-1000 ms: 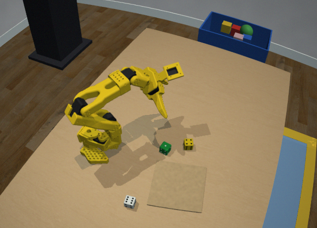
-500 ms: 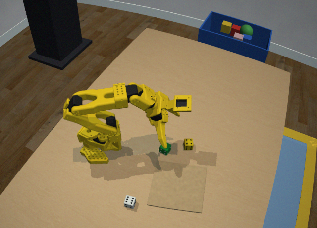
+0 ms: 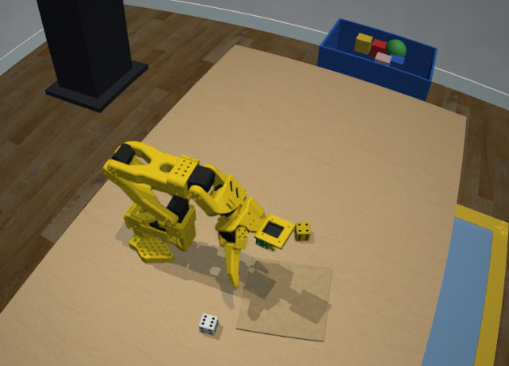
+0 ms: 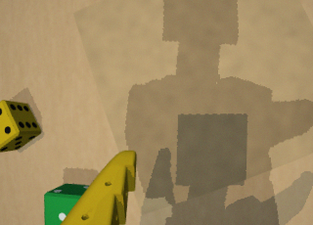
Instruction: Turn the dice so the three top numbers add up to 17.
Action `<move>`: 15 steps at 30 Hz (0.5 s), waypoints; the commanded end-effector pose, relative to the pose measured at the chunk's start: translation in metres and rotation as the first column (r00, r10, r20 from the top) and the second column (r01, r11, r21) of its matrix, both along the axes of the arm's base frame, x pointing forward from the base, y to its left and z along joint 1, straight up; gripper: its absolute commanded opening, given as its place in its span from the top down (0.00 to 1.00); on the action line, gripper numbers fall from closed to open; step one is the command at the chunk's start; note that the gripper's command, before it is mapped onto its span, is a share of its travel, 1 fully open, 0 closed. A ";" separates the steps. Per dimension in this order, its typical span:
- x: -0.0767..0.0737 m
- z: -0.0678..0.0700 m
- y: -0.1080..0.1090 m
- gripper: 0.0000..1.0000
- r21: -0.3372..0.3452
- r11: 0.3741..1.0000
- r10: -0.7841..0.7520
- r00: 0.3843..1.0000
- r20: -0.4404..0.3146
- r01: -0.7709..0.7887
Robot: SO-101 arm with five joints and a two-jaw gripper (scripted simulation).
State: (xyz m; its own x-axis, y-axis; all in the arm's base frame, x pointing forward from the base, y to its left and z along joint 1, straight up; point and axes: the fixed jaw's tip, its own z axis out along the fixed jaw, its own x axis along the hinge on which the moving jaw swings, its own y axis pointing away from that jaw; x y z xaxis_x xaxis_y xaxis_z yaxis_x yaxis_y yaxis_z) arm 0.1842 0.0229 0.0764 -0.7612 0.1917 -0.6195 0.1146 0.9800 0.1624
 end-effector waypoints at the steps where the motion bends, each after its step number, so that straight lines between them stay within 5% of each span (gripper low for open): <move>1: 0.000 0.000 -0.032 0.49 -0.034 0.990 -0.134 0.991 0.017 0.134; 15: -0.030 -0.020 -0.094 0.62 -0.091 0.900 -0.431 0.901 -0.049 0.425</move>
